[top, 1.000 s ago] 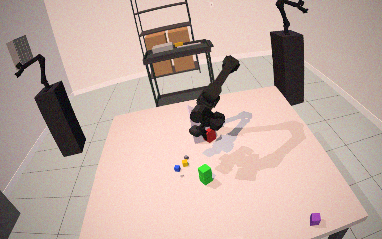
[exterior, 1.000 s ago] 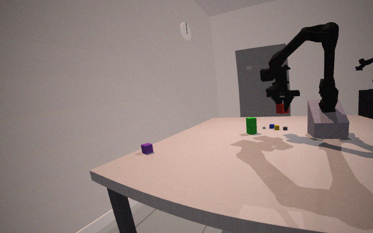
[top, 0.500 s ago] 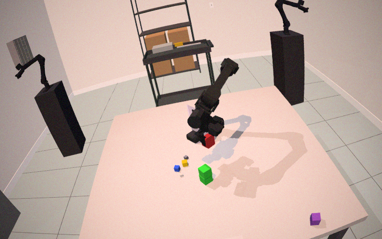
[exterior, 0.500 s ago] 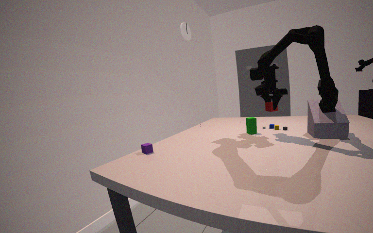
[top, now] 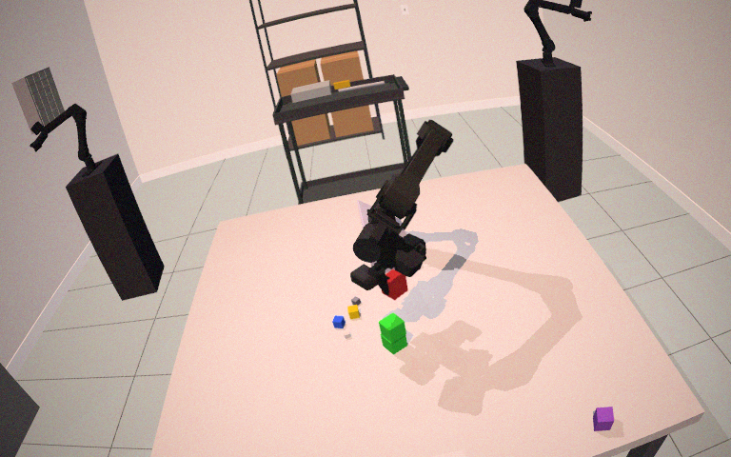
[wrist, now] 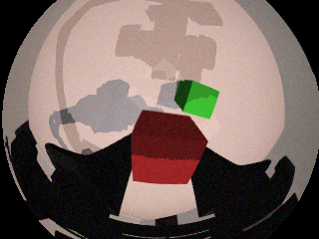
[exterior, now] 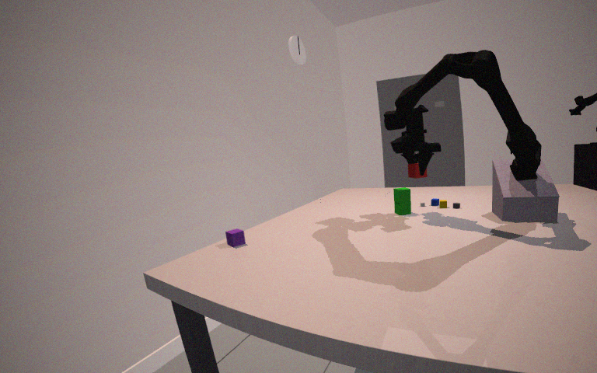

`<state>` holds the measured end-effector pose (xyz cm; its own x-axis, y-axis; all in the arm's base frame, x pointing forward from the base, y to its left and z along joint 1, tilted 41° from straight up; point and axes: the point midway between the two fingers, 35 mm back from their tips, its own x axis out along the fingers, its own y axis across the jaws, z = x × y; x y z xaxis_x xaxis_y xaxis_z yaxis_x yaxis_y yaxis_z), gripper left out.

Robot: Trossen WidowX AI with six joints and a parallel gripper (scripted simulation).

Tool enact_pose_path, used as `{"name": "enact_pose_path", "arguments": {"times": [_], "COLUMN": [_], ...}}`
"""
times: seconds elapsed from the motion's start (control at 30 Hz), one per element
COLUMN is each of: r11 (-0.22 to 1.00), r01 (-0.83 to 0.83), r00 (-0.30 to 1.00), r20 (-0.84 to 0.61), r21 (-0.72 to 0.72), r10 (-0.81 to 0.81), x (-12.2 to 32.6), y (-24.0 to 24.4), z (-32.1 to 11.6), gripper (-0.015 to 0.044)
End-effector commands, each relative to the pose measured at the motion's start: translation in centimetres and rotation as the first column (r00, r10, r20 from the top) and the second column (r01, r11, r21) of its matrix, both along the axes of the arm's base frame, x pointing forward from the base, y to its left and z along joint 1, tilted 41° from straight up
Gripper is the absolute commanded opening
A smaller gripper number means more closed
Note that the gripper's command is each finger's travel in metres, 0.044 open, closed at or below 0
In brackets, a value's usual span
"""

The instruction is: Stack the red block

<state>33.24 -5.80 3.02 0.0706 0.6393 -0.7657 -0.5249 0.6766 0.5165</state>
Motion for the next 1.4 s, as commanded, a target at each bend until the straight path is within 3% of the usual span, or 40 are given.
{"name": "enact_pose_path", "arguments": {"times": [0.0,0.47,1.37], "r11": [1.000,1.000,1.000], "r01": [0.003,0.003,0.003], "r00": [1.000,1.000,1.000], "r20": [-0.001,0.003,0.003], "r21": [0.004,0.003,0.005], "r10": [-0.003,-0.003,-0.003], "x": [1.5,5.6,5.9], "y": [-0.4,-1.6,0.3], "z": [-0.4,-2.1,-4.4], "gripper": [0.0000,0.0000,0.0000]}}
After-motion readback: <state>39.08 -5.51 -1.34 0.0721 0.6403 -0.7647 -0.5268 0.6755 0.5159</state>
